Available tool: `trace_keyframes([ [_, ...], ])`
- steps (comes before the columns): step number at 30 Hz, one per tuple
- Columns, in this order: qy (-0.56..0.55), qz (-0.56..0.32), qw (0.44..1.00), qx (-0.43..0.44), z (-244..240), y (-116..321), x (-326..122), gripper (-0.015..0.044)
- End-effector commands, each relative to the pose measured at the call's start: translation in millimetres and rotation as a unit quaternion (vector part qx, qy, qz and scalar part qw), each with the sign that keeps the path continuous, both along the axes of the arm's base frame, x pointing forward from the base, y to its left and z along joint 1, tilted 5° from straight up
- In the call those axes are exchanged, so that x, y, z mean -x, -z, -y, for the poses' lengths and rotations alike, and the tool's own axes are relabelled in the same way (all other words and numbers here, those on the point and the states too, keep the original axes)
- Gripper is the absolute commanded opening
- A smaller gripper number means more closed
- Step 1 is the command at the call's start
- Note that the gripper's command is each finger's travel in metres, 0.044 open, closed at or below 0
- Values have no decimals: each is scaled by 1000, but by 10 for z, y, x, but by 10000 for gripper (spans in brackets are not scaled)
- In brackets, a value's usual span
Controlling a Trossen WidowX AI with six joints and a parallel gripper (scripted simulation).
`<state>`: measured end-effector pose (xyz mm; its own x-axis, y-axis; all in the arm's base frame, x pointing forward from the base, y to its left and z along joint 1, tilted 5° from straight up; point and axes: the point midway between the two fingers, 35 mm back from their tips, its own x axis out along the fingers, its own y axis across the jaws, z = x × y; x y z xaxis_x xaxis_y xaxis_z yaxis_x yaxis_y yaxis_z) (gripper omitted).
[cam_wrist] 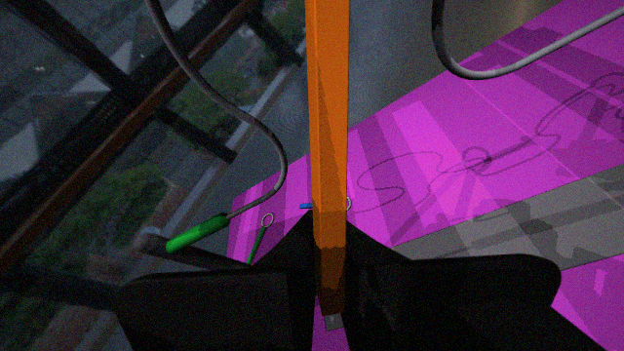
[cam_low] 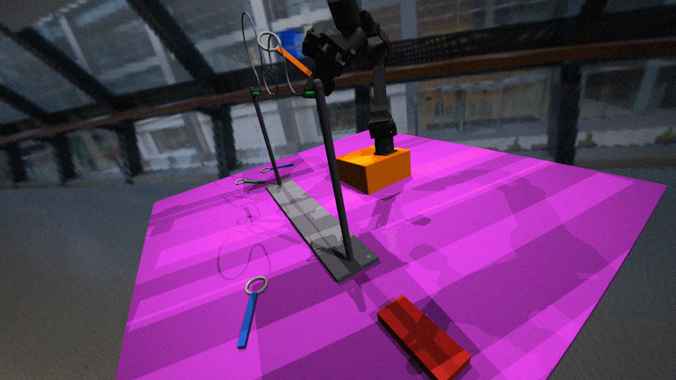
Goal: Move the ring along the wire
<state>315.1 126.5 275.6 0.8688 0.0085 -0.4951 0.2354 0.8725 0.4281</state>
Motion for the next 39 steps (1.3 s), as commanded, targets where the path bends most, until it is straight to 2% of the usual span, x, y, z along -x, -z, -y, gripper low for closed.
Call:
trace_keyframes([
  [1,0,-6,999,39,37,27,-5,-150],
  [20,-3,-30,973,227,280,90,29,-150],
  [39,-5,-54,912,406,529,57,63,-150],
])
